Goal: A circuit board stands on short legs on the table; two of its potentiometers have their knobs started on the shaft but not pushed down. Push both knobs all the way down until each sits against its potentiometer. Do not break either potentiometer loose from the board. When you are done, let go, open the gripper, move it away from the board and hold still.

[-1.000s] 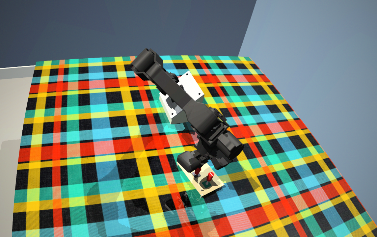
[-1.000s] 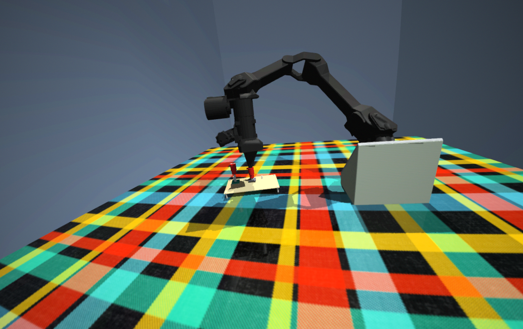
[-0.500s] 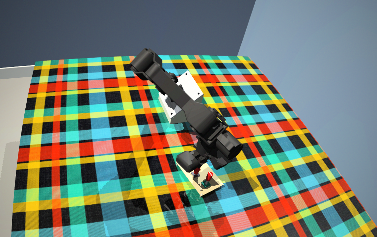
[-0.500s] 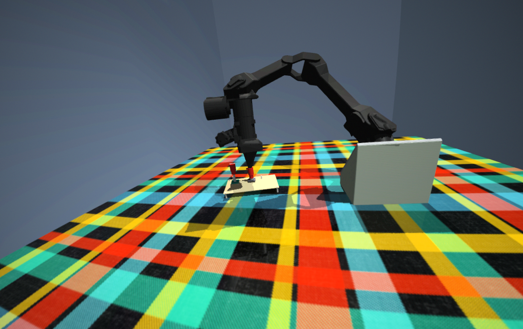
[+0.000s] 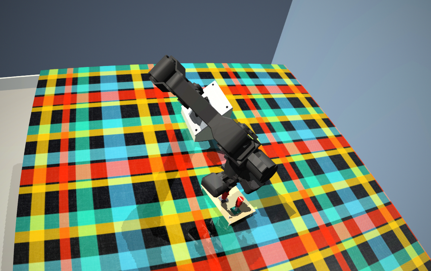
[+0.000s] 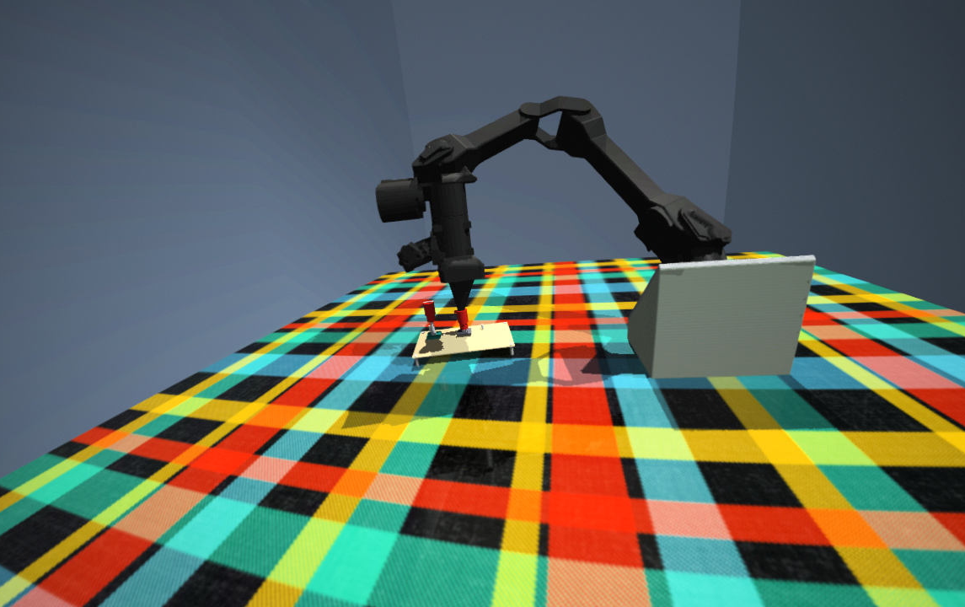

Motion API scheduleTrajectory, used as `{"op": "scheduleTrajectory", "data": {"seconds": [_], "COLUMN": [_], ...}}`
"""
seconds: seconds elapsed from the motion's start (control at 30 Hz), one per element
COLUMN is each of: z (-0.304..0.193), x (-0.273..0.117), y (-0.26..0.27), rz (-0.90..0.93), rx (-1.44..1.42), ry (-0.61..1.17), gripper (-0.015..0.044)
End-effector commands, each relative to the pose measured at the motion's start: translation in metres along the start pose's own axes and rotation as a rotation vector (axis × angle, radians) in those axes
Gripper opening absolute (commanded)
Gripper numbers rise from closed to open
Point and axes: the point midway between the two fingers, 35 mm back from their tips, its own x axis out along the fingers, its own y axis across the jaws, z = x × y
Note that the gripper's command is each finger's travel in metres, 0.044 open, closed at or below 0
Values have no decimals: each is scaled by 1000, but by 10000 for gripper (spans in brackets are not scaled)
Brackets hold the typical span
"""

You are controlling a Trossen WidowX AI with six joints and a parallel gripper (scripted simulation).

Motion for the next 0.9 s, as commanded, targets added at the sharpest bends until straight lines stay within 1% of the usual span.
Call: {"op": "scheduleTrajectory", "data": {"seconds": [0.0,0.57,0.87], "z": [-1,-1,0], "x": [7,8,-3], "y": [-2,-2,-2], "rz": [0,0,1], "rx": [9,9,9], "ry": [10,10,10], "gripper": [0,0,0]}}
